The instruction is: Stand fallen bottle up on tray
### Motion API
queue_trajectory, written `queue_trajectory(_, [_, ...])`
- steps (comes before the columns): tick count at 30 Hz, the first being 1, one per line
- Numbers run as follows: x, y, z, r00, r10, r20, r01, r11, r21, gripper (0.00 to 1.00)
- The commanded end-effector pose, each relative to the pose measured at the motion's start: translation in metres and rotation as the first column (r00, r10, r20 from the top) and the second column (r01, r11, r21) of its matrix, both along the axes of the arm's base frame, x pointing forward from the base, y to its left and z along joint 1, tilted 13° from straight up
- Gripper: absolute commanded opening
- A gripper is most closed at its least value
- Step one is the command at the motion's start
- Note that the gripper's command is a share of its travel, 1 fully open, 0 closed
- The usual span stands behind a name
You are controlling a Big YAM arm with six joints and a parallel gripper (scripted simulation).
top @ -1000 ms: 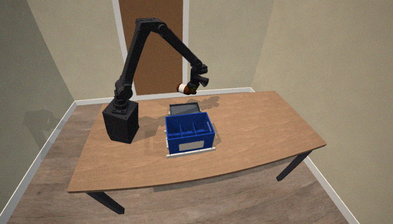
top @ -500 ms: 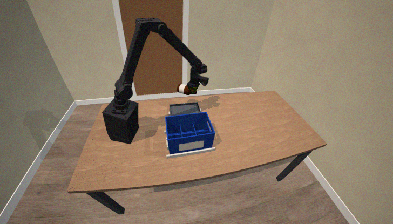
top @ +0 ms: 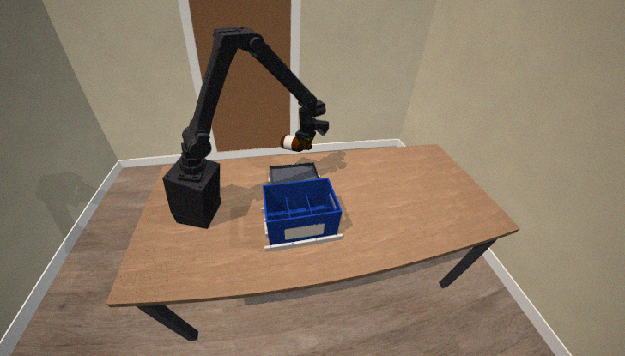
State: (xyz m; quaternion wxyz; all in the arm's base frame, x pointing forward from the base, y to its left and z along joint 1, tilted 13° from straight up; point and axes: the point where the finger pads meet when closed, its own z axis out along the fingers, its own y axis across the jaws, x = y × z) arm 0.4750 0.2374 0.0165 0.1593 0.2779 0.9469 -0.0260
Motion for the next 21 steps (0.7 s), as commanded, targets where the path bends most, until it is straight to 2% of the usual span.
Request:
queue_trajectory(1, [0.009,0.016,0.034,0.996,0.004,0.085,-0.008,0.999,0.041,0.00])
queue_trajectory(3, [0.006,0.014,0.031,0.996,0.002,0.089,-0.004,0.999,0.032,0.00])
queue_trajectory(5, [0.015,0.020,0.041,0.993,0.001,0.118,-0.006,0.999,0.040,0.00])
queue_trajectory(8, [0.007,0.015,0.033,0.994,0.002,0.109,-0.004,1.000,0.023,0.00])
queue_trajectory(11, [0.014,0.020,0.040,0.991,0.001,0.131,-0.005,1.000,0.030,0.00])
queue_trajectory(21, [0.012,0.016,0.037,0.992,-0.001,0.125,-0.002,1.000,0.025,0.00])
